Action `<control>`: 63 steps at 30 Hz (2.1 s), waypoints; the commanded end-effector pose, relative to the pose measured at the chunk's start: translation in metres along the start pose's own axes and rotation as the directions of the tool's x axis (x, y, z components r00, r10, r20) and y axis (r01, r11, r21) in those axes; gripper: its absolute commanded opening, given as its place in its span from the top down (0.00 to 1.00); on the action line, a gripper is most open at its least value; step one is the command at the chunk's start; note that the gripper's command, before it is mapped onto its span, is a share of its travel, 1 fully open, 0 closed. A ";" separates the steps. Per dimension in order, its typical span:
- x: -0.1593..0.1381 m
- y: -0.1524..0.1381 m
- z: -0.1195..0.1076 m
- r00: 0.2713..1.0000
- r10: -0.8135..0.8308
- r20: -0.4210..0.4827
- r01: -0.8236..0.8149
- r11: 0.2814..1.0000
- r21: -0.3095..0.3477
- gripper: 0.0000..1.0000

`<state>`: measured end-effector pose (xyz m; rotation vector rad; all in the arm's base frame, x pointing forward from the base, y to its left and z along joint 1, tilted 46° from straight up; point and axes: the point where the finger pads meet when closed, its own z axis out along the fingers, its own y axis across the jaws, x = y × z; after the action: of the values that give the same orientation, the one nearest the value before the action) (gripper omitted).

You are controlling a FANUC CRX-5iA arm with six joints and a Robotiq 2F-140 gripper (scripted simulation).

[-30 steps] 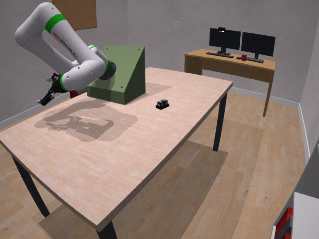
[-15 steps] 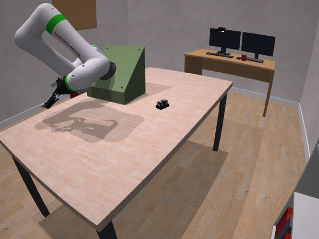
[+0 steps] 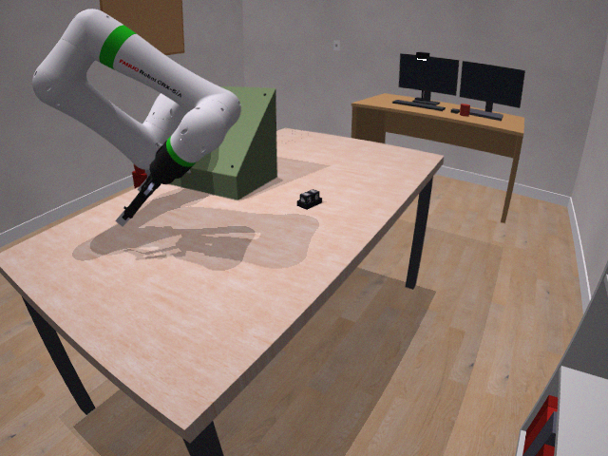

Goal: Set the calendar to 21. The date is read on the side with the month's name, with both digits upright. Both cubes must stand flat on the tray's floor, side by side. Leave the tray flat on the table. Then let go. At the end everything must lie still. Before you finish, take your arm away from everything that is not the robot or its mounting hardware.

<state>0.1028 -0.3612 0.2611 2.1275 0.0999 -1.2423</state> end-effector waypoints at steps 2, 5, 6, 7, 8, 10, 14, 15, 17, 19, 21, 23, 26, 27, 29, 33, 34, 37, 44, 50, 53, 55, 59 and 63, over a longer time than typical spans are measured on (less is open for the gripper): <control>0.062 -0.001 -0.047 0.987 0.115 -0.111 -0.123 0.990 -0.065 0.00; 0.093 -0.007 -0.074 0.968 0.170 -0.183 -0.187 0.979 -0.080 0.00; 0.093 -0.007 -0.074 0.968 0.170 -0.183 -0.187 0.979 -0.080 0.00; 0.093 -0.007 -0.074 0.968 0.170 -0.183 -0.187 0.979 -0.080 0.00; 0.093 -0.007 -0.074 0.968 0.170 -0.183 -0.187 0.979 -0.080 0.00; 0.123 -0.017 -0.103 0.941 0.223 -0.256 -0.251 0.964 -0.083 0.00; 0.152 -0.030 -0.133 0.905 0.271 -0.328 -0.311 0.948 -0.074 0.00; 0.152 -0.030 -0.133 0.905 0.271 -0.328 -0.311 0.948 -0.074 0.00; 0.179 -0.047 -0.163 0.862 0.316 -0.396 -0.365 0.929 -0.054 0.00; 0.179 -0.047 -0.163 0.862 0.316 -0.396 -0.365 0.929 -0.054 0.00; 0.204 -0.067 -0.193 0.815 0.356 -0.457 -0.412 0.911 -0.025 0.00; 0.221 -0.085 -0.215 0.764 0.393 -0.511 -0.451 0.892 0.012 0.00; 0.226 -0.089 -0.221 0.764 0.393 -0.511 -0.451 0.892 0.012 0.00; 0.245 -0.113 -0.247 0.713 0.426 -0.557 -0.482 0.875 0.053 0.00; 0.245 -0.113 -0.247 0.713 0.426 -0.557 -0.482 0.875 0.053 0.00; 0.275 -0.163 -0.293 0.616 0.484 -0.622 -0.520 0.843 0.141 0.00; 0.275 -0.163 -0.293 0.616 0.484 -0.622 -0.520 0.843 0.141 0.00; 0.287 -0.187 -0.311 0.573 0.509 -0.643 -0.530 0.828 0.183 0.00; 0.308 -0.247 -0.349 0.477 0.564 -0.674 -0.537 0.794 0.285 0.00; 0.319 -0.289 -0.371 0.419 0.600 -0.682 -0.531 0.771 0.352 0.00; 0.319 -0.290 -0.371 0.417 0.601 -0.682 -0.530 0.770 0.354 0.00; 0.319 -0.290 -0.371 0.417 0.601 -0.682 -0.530 0.770 0.354 0.00; 0.319 -0.290 -0.371 0.417 0.601 -0.682 -0.530 0.770 0.354 0.00; 0.319 -0.290 -0.371 0.417 0.601 -0.682 -0.530 0.770 0.354 0.00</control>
<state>0.4452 -0.0028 -0.0181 2.3188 -0.3091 0.1373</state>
